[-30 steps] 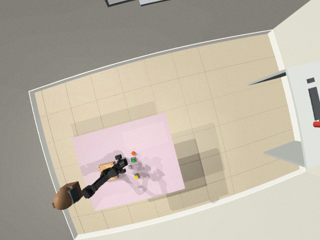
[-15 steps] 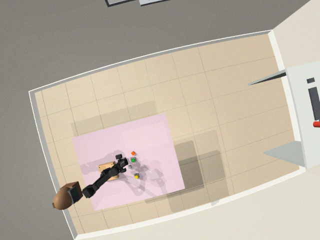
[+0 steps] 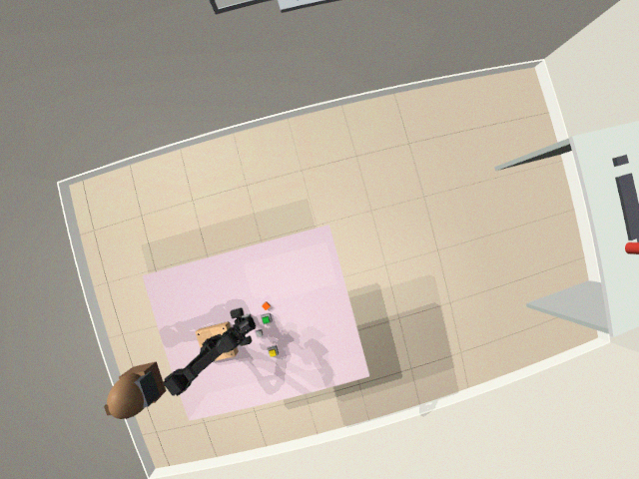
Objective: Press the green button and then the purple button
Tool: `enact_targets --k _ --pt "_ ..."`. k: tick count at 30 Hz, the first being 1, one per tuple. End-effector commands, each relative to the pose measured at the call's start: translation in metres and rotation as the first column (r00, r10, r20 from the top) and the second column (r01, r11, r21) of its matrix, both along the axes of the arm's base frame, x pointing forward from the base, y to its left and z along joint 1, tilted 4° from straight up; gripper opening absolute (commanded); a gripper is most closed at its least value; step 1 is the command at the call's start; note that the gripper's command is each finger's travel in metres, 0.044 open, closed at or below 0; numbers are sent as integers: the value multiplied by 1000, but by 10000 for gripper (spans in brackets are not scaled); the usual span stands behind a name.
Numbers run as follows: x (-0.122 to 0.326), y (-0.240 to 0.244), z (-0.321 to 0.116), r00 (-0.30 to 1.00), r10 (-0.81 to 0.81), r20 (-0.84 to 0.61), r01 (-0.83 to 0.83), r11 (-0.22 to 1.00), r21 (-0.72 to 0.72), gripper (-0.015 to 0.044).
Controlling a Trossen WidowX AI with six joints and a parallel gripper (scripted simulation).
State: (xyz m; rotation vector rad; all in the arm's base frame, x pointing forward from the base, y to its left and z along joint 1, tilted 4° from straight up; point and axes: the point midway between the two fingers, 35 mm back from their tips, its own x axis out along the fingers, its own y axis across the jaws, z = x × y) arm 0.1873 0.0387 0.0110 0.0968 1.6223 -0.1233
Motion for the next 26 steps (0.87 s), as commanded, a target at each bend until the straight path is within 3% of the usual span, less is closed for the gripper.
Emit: enact_targets --k 1,5,19,26 --pt "2 1 25 1000 -3 6 3 1000 6 20" --pt "2 1 28 1000 -4 5 4 1000 6 20" --pt "83 112 82 1000 -4 12 4 1000 16 387" --pt "88 128 87 1000 -4 12 4 1000 17 400"
